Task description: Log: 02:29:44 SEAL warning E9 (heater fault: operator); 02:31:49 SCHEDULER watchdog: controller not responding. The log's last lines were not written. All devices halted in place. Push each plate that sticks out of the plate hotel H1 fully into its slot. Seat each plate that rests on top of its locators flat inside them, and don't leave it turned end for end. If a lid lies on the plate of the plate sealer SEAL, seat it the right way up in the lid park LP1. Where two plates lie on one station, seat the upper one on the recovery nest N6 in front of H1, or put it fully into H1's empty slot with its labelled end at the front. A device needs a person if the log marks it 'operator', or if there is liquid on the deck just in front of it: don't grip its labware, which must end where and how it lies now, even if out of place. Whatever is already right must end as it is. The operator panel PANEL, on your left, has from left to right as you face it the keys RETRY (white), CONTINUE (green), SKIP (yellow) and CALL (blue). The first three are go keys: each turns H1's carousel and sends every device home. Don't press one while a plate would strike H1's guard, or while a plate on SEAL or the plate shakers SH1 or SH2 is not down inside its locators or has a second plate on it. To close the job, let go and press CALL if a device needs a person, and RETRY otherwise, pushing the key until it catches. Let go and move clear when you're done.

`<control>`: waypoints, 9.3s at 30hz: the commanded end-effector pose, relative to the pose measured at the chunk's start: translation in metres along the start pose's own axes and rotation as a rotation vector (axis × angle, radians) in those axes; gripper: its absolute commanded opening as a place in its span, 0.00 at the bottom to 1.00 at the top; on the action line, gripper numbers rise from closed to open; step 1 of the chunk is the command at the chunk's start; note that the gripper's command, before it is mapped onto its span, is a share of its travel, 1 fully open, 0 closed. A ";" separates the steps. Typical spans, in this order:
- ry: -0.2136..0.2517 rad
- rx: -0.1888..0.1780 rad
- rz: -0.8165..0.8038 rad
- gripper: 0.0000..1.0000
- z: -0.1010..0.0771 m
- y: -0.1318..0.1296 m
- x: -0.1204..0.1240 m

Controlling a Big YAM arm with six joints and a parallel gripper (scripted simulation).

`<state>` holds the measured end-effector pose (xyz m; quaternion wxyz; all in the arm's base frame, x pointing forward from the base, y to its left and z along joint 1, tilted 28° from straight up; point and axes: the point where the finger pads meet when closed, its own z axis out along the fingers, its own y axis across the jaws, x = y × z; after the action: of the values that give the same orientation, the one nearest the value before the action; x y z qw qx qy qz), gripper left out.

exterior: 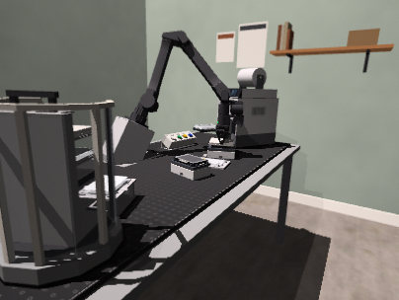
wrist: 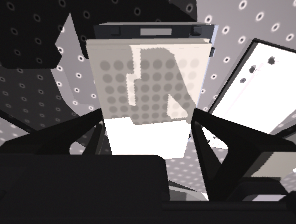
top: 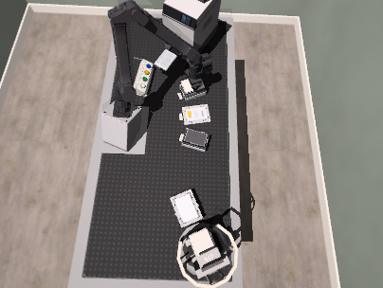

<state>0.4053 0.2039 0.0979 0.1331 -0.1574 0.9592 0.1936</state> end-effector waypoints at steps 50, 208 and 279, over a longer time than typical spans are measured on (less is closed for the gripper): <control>-0.066 0.000 -0.015 0.84 -0.030 0.000 -0.024; -0.015 0.100 -0.001 0.84 0.003 0.000 -0.002; -0.038 0.101 -0.005 0.84 -0.008 -0.002 -0.010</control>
<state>0.4064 0.1989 0.0990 0.1487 -0.1494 0.9666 0.1454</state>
